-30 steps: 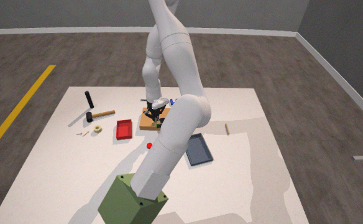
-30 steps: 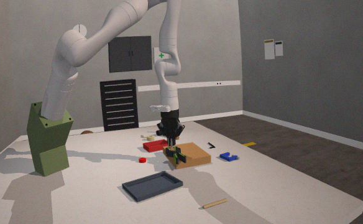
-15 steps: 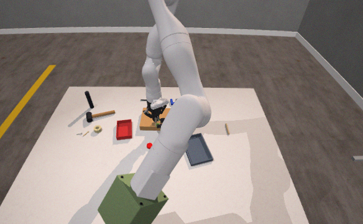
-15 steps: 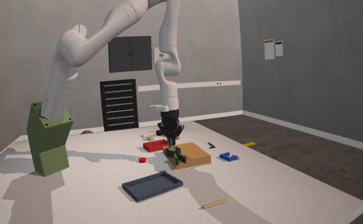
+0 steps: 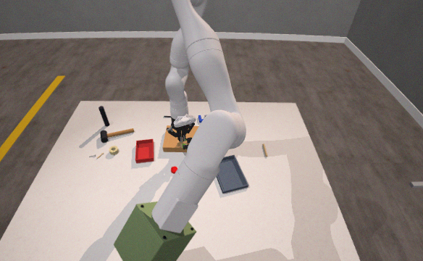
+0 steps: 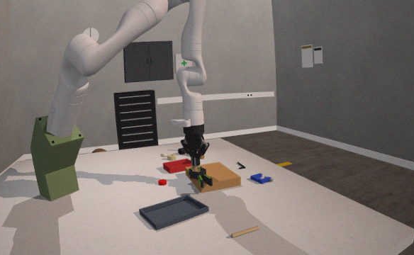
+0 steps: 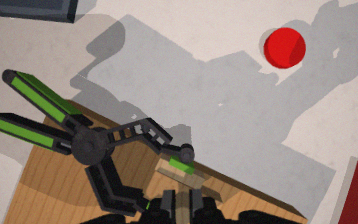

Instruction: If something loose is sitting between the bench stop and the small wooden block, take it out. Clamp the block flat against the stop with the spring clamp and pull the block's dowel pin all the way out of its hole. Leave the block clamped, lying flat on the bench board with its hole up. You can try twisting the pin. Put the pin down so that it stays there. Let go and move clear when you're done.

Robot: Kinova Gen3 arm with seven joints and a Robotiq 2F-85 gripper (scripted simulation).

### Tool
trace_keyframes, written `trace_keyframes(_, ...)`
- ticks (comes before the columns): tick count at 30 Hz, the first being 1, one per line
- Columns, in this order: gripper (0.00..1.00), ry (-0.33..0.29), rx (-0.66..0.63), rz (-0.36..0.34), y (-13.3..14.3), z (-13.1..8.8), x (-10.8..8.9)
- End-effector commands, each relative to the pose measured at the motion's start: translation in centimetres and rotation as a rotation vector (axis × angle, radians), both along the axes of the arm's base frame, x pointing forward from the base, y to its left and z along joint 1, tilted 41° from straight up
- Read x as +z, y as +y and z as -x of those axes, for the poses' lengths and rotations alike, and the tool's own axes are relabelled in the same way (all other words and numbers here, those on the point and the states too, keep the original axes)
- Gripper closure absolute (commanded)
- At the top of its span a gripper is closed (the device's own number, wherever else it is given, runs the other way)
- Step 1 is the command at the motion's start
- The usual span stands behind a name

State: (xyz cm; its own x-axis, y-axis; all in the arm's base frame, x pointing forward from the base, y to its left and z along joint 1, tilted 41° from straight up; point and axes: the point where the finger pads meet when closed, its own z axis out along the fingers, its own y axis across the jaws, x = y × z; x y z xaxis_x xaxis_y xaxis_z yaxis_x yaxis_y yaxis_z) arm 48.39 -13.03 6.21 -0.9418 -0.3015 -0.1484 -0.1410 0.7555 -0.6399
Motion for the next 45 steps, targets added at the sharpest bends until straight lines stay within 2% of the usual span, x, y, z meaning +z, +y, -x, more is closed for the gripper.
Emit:
trace_keyframes(1, 0.9, -0.023, -0.019, -0.012, 0.17, -0.19, 0.01)
trace_keyframes(45, 0.9, -0.23, -0.288, -0.121, 0.16, -0.14, 0.05)
